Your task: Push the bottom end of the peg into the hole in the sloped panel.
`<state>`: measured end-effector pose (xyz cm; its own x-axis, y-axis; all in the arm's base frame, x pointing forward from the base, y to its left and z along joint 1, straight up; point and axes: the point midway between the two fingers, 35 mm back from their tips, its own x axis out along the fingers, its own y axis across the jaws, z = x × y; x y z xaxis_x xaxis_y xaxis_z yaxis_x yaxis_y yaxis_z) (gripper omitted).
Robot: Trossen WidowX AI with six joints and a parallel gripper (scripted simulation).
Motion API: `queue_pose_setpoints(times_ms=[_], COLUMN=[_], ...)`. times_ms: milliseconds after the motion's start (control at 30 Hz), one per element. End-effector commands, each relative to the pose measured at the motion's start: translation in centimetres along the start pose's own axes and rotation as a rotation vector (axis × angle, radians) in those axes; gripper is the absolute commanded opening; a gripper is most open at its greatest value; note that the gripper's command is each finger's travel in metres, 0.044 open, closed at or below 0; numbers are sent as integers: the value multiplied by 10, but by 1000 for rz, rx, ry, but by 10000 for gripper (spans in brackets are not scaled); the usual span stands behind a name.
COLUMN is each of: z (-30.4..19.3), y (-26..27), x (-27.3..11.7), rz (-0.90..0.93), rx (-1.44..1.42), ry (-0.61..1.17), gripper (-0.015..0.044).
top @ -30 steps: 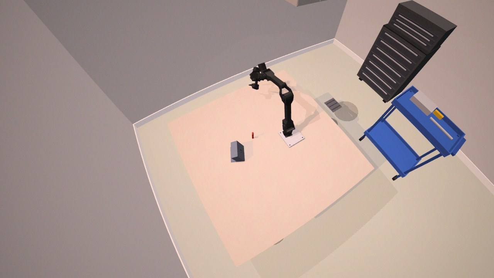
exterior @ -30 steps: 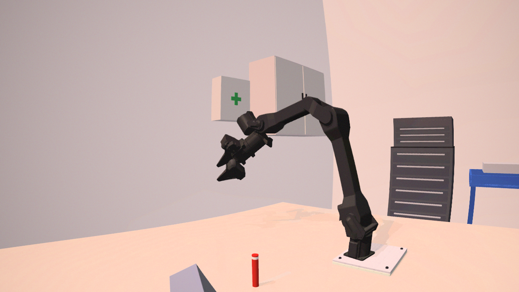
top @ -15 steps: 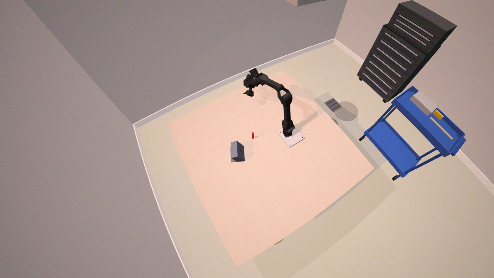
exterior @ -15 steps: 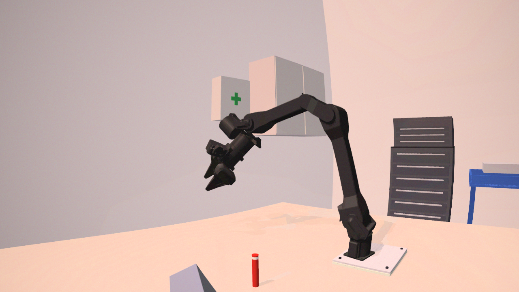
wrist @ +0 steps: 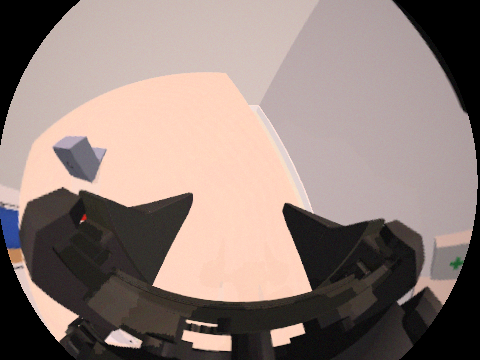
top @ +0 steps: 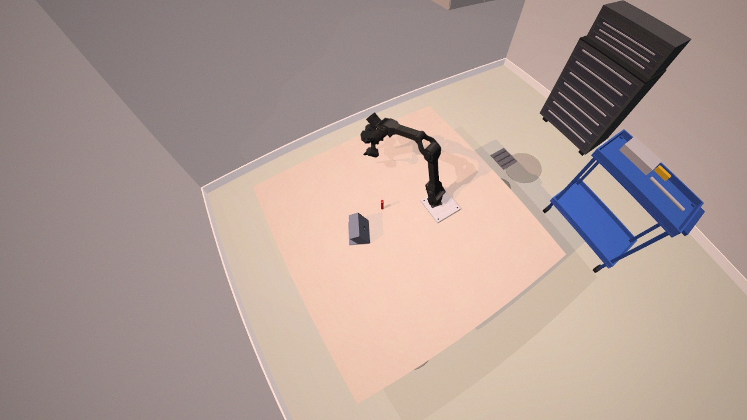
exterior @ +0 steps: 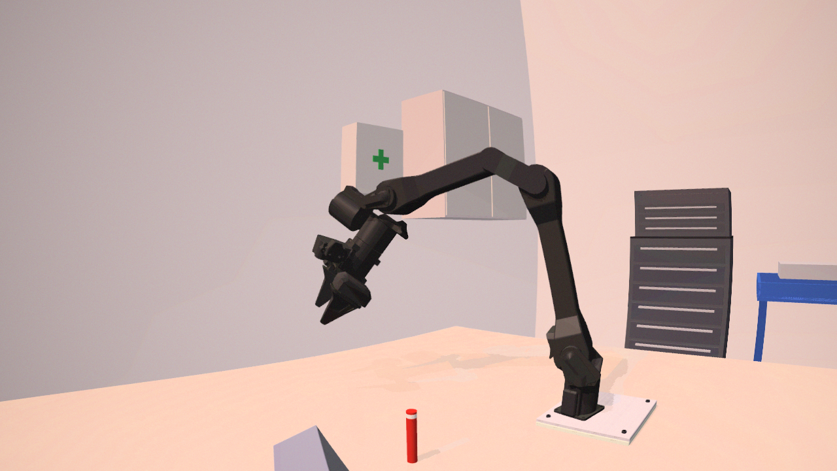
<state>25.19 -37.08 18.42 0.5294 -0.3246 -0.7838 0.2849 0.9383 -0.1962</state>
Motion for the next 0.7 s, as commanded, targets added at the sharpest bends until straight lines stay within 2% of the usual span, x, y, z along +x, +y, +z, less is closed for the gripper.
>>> queue_pose_setpoints(times_ms=[0, 667], z=[6, 13], y=[21, 126], x=[1, 11], rz=[30, 179], rx=[4, 4], ry=[24, 187], gripper=[440, 440])
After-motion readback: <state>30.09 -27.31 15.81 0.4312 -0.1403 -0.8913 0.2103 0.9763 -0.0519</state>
